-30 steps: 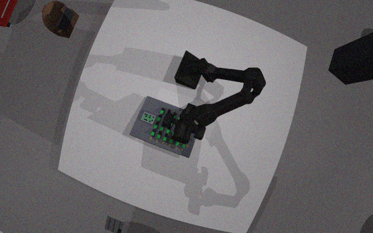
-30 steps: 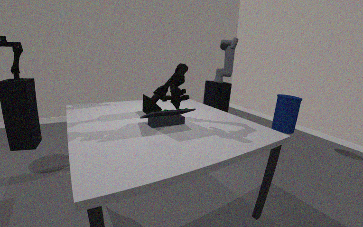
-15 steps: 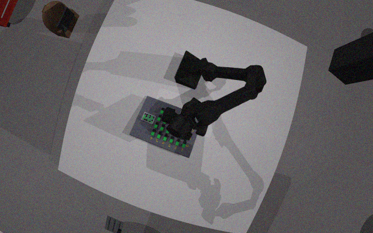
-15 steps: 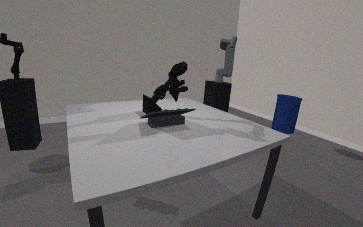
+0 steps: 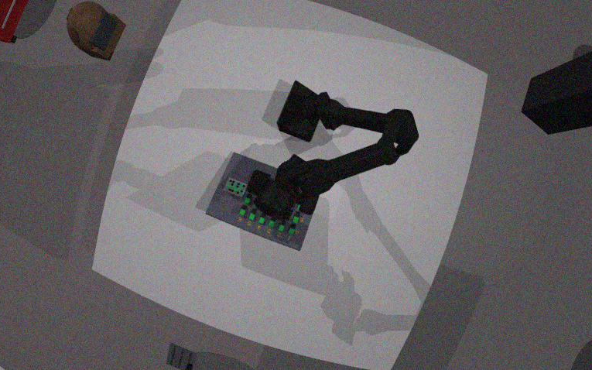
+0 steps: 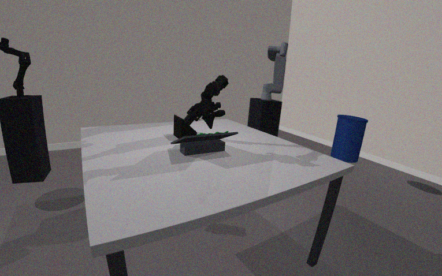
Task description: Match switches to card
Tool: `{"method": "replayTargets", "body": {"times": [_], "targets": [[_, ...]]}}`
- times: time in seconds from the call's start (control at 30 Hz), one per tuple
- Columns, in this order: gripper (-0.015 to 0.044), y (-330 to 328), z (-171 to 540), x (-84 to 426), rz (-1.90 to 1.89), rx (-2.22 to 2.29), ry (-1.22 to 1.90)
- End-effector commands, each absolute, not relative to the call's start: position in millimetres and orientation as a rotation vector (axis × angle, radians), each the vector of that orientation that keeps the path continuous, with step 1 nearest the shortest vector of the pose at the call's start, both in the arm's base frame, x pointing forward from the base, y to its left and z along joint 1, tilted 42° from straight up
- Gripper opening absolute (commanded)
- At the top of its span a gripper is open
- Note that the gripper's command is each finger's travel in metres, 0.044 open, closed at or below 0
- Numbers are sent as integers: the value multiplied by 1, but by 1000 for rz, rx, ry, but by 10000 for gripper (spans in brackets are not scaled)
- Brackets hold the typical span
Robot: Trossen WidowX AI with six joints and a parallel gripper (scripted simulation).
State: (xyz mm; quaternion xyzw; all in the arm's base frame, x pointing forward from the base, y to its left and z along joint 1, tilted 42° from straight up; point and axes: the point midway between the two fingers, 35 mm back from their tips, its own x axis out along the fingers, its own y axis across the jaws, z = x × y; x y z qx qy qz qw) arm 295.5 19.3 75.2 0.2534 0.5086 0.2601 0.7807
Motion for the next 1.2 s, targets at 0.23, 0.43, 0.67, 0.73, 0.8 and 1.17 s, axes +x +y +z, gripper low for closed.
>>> {"method": "replayTargets", "body": {"times": [0.23,0.43,0.67,0.73,0.8,1.17], "targets": [[0,29,65,300,561,555,1099],[0,33,60,302,561,554,1099],[0,38,56,304,561,555,1098],[0,38,56,304,561,555,1098],[0,38,56,304,561,555,1098],[0,38,56,304,561,555,1098]]}}
